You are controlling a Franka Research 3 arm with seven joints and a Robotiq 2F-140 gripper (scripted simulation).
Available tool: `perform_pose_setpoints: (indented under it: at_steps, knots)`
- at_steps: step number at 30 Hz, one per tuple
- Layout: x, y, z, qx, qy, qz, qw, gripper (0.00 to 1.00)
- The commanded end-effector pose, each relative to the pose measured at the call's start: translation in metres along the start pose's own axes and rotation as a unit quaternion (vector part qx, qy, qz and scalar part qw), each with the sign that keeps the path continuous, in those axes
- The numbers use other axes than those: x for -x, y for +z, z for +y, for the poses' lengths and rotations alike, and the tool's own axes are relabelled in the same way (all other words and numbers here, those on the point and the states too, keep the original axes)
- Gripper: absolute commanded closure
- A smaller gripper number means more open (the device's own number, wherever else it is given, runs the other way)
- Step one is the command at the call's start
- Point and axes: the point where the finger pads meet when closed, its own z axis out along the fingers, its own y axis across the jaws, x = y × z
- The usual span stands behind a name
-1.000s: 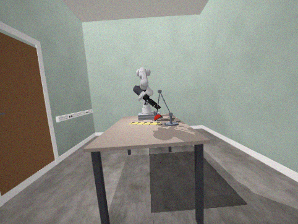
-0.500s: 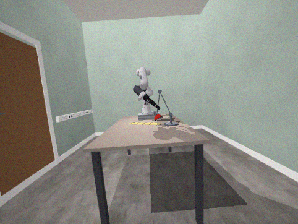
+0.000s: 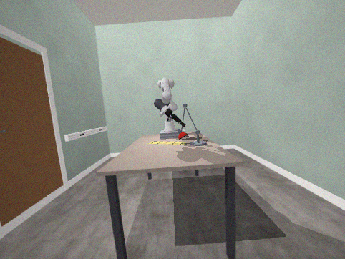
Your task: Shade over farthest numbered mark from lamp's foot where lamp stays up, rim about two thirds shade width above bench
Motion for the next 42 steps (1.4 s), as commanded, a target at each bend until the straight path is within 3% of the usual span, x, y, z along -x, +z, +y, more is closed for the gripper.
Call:
perform_pose_setpoints:
  at_steps: [1,28,42]
  knots:
    - [-0.008,-0.007,-0.001,-0.001,0.000,0.001,1.000,0.90]
    - [-0.053,-0.048,-0.006,0.002,-0.008,0.001,1.000,0.90]
    - [-0.056,-0.052,-0.008,0.002,-0.008,0.001,1.000,0.90]
